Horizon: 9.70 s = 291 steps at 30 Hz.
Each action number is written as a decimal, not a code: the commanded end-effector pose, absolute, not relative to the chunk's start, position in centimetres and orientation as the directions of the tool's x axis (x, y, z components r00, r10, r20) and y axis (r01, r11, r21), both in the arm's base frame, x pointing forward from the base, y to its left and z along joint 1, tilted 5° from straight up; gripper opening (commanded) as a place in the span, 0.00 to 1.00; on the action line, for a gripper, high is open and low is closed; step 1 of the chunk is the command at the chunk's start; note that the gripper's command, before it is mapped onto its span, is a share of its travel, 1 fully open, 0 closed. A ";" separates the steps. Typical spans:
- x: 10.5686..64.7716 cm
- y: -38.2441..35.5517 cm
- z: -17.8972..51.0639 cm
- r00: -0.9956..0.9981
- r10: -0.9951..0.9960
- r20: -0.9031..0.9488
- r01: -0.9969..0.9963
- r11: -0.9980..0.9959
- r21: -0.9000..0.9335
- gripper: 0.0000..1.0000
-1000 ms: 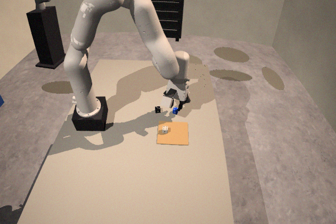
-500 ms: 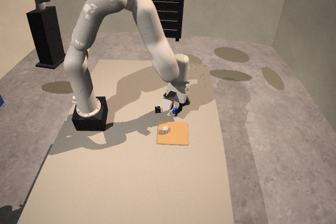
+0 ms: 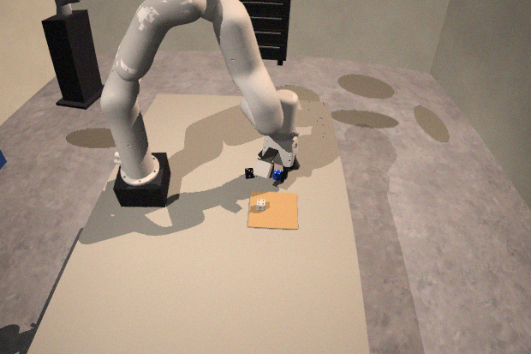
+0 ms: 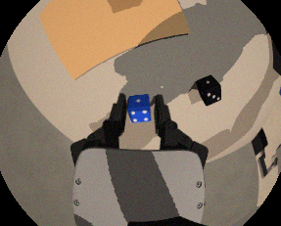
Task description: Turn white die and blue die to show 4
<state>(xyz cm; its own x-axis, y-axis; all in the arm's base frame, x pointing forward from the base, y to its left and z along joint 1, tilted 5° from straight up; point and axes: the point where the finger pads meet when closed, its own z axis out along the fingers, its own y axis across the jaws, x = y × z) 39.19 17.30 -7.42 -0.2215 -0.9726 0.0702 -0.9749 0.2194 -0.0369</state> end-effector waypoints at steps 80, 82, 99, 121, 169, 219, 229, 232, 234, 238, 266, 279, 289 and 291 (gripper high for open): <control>39.2 17.7 -3.3 -0.222 -0.973 0.068 -0.975 0.219 -0.040 0.21; 39.2 17.8 -1.8 -0.222 -0.973 0.068 -0.975 0.219 -0.040 0.21; 39.1 18.1 2.6 -0.222 -0.973 0.068 -0.975 0.219 -0.040 0.21; 44.3 5.1 4.2 0.091 -0.993 0.077 -0.996 -0.092 -0.017 0.21; 44.7 4.0 -5.3 0.097 -0.992 0.077 -0.995 -0.098 -0.017 0.21; 44.7 4.0 -5.4 0.097 -0.992 0.077 -0.995 -0.098 -0.017 0.21; 44.7 3.9 -5.3 0.097 -0.992 0.077 -0.995 -0.098 -0.017 0.21; 44.7 3.9 -5.3 0.097 -0.992 0.077 -0.995 -0.098 -0.017 0.21; 44.7 3.9 -5.3 0.097 -0.992 0.077 -0.995 -0.098 -0.017 0.21; 44.7 3.9 -5.3 0.097 -0.992 0.077 -0.995 -0.098 -0.017 0.21; 44.7 3.9 -5.7 0.097 -0.992 0.077 -0.995 -0.098 -0.017 0.21; 44.7 3.9 -5.7 0.097 -0.992 0.077 -0.995 -0.098 -0.017 0.21; 44.7 3.9 -5.7 0.097 -0.992 0.077 -0.995 -0.098 -0.017 0.21; 44.7 3.9 -5.7 0.097 -0.992 0.077 -0.995 -0.098 -0.017 0.21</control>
<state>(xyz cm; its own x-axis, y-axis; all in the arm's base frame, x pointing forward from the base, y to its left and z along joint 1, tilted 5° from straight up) 44.55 3.89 -5.87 0.0968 -0.9923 0.0770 -0.9951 -0.0980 -0.0129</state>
